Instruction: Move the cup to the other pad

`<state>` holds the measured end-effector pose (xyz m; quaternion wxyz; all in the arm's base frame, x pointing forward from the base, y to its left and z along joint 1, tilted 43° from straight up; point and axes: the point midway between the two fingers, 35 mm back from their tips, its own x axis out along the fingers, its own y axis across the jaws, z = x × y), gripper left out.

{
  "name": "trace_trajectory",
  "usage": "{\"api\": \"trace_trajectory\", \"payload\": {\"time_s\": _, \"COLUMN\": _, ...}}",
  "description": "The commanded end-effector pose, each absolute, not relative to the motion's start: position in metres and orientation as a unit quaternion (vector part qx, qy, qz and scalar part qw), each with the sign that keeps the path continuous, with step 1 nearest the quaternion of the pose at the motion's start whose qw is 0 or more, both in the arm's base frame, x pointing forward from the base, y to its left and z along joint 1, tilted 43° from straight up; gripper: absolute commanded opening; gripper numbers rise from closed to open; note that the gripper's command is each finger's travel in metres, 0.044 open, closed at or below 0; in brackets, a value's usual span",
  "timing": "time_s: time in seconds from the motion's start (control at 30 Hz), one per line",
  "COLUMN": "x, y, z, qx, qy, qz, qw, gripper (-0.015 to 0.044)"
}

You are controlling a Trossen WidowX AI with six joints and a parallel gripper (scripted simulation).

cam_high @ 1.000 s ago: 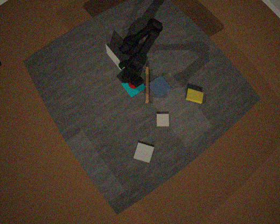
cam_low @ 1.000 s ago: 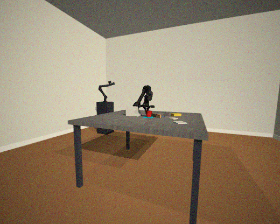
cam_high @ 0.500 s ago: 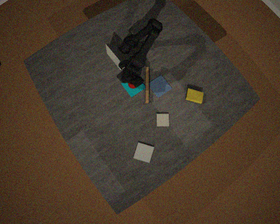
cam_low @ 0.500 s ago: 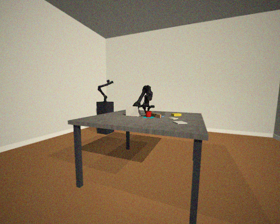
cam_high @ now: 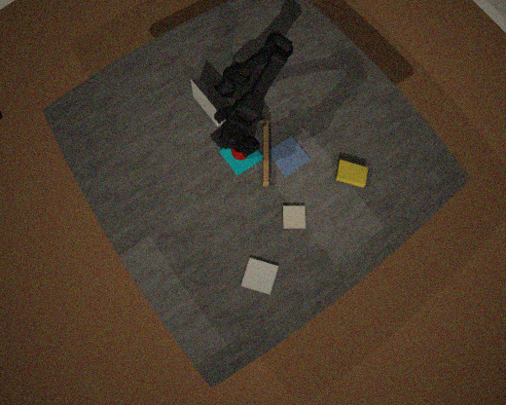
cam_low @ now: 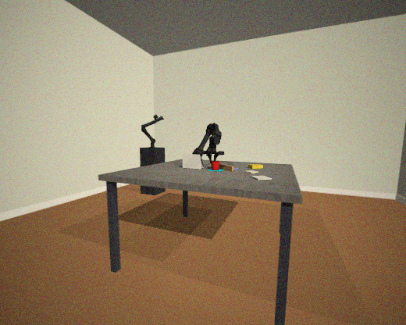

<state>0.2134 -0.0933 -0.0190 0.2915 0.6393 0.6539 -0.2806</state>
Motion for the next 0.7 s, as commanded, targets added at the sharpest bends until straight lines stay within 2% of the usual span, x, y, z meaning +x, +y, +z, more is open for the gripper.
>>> {"api": "trace_trajectory", "payload": {"time_s": 0.0, "x": 0.214, "y": -0.098, "z": -0.015, "qx": 0.637, "qy": 0.654, "qz": -0.280, "qw": 0.296, "gripper": 0.0128}}
{"api": "trace_trajectory", "payload": {"time_s": 0.67, "x": 0.215, "y": -0.114, "z": 0.003, "qx": 0.638, "qy": 0.654, "qz": -0.281, "qw": 0.293, "gripper": 0.0128}}
